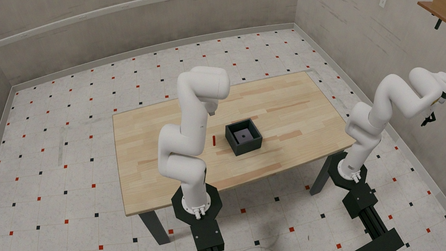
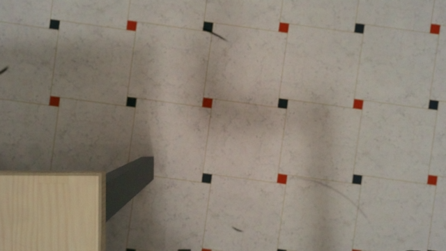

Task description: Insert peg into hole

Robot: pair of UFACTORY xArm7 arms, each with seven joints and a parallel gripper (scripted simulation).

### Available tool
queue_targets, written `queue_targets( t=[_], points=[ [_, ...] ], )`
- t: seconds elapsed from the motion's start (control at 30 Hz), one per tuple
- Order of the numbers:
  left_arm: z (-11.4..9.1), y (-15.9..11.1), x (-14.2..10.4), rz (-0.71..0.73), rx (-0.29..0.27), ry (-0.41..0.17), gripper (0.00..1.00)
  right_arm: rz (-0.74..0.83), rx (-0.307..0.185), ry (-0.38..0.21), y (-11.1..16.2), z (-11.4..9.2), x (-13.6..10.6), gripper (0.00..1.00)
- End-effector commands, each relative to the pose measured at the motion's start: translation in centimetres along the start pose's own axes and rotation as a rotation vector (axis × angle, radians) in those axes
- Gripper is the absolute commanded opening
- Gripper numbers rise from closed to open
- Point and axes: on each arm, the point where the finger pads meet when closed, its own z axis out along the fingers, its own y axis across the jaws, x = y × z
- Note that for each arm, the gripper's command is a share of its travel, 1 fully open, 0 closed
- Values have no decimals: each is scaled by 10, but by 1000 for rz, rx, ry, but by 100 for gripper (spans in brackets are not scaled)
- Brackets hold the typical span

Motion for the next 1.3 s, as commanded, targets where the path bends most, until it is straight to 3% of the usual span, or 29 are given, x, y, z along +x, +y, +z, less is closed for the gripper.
queue_targets(
  t=[0.0,0.1,0.23,0.3,1.03,1.27],
  points=[
    [-1,-2,1,0,4,1,44,0,0,4,0,-2,1,100],
    [1,-3,7,0,4,1,44,0,0,4,0,-2,1,100],
    [29,-3,70,1,5,1,44,0,0,4,0,-2,1,100],
    [38,-1,88,0,4,2,44,0,0,4,0,-2,1,100],
    [38,-1,89,0,4,2,44,0,0,4,0,-2,1,100],
    [49,-1,89,0,4,2,44,0,0,4,0,-2,1,100]
  ],
)
